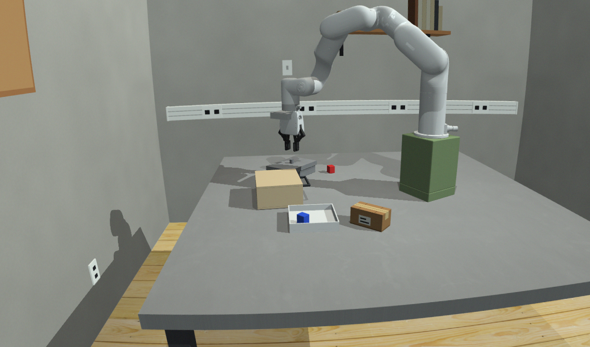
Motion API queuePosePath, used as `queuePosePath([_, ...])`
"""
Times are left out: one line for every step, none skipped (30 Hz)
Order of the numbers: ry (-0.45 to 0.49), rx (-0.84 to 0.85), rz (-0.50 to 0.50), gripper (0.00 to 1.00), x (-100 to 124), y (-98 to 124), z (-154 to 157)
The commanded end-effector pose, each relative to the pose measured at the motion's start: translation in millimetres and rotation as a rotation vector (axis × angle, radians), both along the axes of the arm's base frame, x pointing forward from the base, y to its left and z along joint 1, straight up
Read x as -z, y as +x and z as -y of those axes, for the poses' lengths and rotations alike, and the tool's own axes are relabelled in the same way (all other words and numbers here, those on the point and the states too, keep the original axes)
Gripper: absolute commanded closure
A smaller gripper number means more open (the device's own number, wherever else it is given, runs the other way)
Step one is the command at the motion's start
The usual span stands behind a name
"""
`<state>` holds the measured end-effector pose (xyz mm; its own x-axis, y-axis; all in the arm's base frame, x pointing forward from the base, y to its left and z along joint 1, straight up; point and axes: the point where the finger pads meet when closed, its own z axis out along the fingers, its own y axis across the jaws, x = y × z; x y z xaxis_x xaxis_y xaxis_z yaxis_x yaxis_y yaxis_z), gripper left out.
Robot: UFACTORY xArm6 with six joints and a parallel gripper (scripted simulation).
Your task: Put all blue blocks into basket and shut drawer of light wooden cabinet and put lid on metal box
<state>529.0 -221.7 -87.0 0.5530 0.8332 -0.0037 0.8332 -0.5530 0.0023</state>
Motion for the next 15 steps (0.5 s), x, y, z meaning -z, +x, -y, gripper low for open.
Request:
queuePosePath([-0.002, 0.000, 0.004, 0.56, 8, 2, 1])
queuePosePath([-0.002, 0.000, 0.004, 0.56, 11, 2, 1])
queuePosePath([-0.002, 0.000, 0.004, 0.56, 13, 2, 1])
queuePosePath([-0.002, 0.000, 0.004, 0.56, 14, 2, 1])
queuePosePath([-0.002, 0.000, 0.004, 0.56, 16, 2, 1])
queuePosePath([-0.002, 0.000, 0.004, 0.56, 18, 2, 1])
queuePosePath([-0.002, 0.000, 0.004, 0.56, 19, 2, 1])
queuePosePath([-0.002, 0.000, 0.004, 0.56, 21, 2, 1])
queuePosePath([-0.002, 0.000, 0.004, 0.56, 22, 2, 1])
queuePosePath([-0.002, 0.000, 0.004, 0.56, 23, 2, 1])
queuePosePath([-0.002, 0.000, 0.004, 0.56, 24, 2, 1])
queuePosePath([-0.002, 0.000, 0.004, 0.56, 24, 2, 1])
queuePosePath([-0.002, 0.000, 0.004, 0.56, 24, 2, 1])
queuePosePath([-0.002, 0.000, 0.004, 0.56, 25, 2, 1])
queuePosePath([-0.002, 0.000, 0.004, 0.56, 26, 2, 1])
